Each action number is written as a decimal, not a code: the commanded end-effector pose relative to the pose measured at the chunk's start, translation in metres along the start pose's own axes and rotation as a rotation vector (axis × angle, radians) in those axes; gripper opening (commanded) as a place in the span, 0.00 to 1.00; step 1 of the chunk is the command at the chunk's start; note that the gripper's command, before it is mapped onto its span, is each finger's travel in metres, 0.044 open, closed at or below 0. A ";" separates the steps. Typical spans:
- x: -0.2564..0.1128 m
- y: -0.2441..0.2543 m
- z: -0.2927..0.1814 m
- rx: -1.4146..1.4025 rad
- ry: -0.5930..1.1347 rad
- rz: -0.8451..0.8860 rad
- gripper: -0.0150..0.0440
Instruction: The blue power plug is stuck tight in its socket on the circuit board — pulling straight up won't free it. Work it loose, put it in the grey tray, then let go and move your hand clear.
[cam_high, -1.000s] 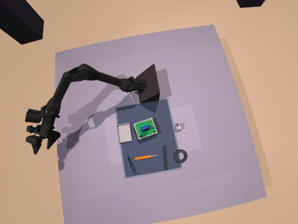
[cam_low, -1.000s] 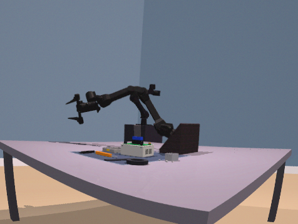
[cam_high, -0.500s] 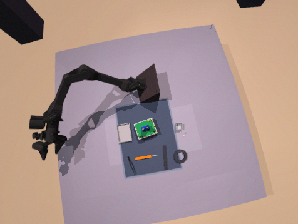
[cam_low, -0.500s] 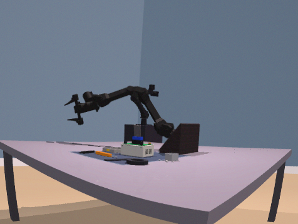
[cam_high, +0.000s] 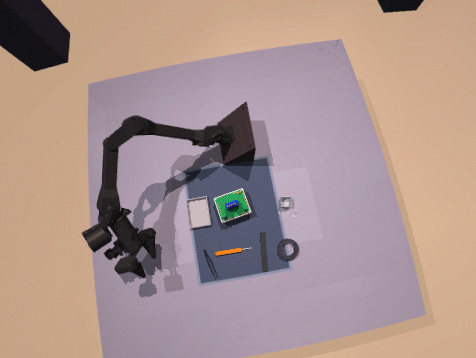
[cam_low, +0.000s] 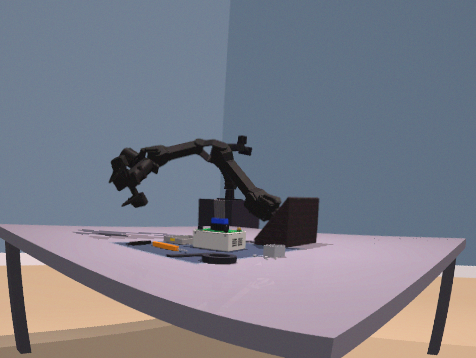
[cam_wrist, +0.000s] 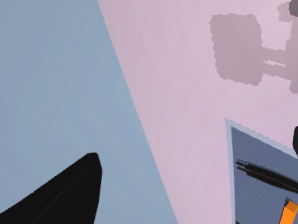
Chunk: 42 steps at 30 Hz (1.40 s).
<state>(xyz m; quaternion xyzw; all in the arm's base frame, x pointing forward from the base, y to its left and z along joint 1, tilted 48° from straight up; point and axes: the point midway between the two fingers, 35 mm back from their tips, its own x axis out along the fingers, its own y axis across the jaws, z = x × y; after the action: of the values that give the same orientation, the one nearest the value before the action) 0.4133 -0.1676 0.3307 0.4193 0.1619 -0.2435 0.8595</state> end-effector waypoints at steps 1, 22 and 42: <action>0.021 -0.010 -0.072 -0.095 0.169 -0.143 0.98; -0.001 -0.001 -0.192 -0.354 0.418 -0.375 0.98; -0.011 -0.017 -0.226 -0.493 0.485 -0.460 0.98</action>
<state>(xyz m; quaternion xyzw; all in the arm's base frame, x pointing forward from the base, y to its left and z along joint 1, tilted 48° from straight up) 0.3886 -0.0056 0.2047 0.2357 0.4725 -0.2788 0.8022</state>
